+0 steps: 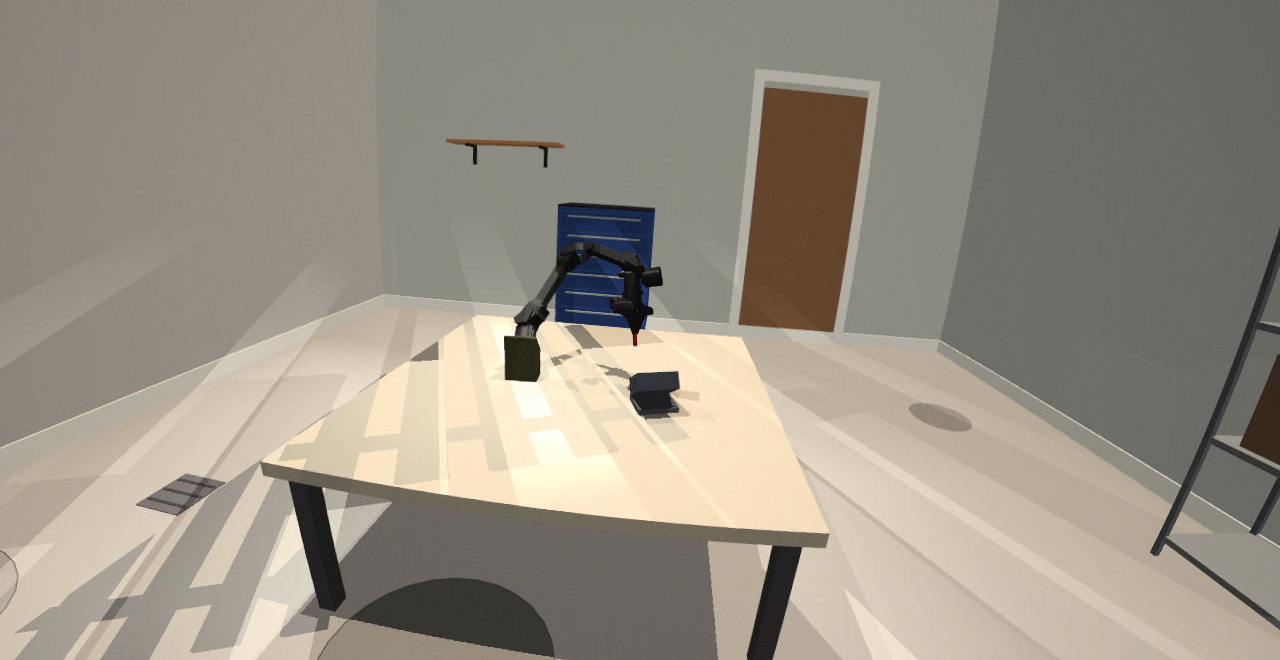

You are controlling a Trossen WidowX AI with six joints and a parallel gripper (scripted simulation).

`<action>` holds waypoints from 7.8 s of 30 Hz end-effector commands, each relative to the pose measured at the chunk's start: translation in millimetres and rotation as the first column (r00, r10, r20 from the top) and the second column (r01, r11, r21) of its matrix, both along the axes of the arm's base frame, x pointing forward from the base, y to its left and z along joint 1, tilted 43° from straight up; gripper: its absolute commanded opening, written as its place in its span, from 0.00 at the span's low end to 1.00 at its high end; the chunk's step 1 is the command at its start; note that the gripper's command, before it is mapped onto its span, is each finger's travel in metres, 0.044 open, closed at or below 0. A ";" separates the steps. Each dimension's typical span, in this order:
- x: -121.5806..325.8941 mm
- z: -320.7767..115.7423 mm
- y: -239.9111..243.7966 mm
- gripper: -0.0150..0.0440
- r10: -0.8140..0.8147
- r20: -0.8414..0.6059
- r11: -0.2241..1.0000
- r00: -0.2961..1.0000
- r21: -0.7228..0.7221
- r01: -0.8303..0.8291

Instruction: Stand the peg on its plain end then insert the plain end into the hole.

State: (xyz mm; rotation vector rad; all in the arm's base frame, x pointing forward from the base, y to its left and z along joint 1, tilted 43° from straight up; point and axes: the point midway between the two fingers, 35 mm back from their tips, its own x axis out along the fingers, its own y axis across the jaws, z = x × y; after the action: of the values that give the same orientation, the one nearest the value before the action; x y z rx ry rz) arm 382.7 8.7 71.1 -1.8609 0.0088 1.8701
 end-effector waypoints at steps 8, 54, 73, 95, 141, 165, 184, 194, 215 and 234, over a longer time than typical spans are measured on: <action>17.4 -7.1 -12.1 0.25 -0.015 0.013 0.999 1.000 -0.041 0.016; 58.3 -71.3 -30.2 0.25 -0.044 0.045 0.990 0.998 -0.129 0.050; 61.4 -85.6 -26.9 0.25 -0.037 0.048 0.990 0.998 -0.132 0.044; 62.9 -101.5 -23.8 0.25 -0.036 0.051 0.990 0.998 -0.131 0.043; 62.3 -110.8 -24.4 0.25 -0.032 0.058 0.991 0.998 -0.128 0.040; 64.0 -118.8 -23.6 0.25 -0.032 0.059 0.991 0.998 -0.128 0.040; 65.1 -125.7 -22.1 0.25 -0.032 0.059 0.991 0.998 -0.128 0.040; 65.7 -129.4 -21.2 0.25 -0.032 0.059 0.991 0.998 -0.128 0.040; 66.2 -132.4 -19.1 0.25 -0.027 0.063 0.991 0.998 -0.126 0.035; 66.2 -131.1 -19.4 0.88 -0.028 0.063 0.991 0.998 -0.126 0.035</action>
State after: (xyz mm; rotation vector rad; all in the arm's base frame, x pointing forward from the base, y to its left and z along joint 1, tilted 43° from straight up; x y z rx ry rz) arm 448.7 -10.4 -61.6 -1.9901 0.1403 1.8299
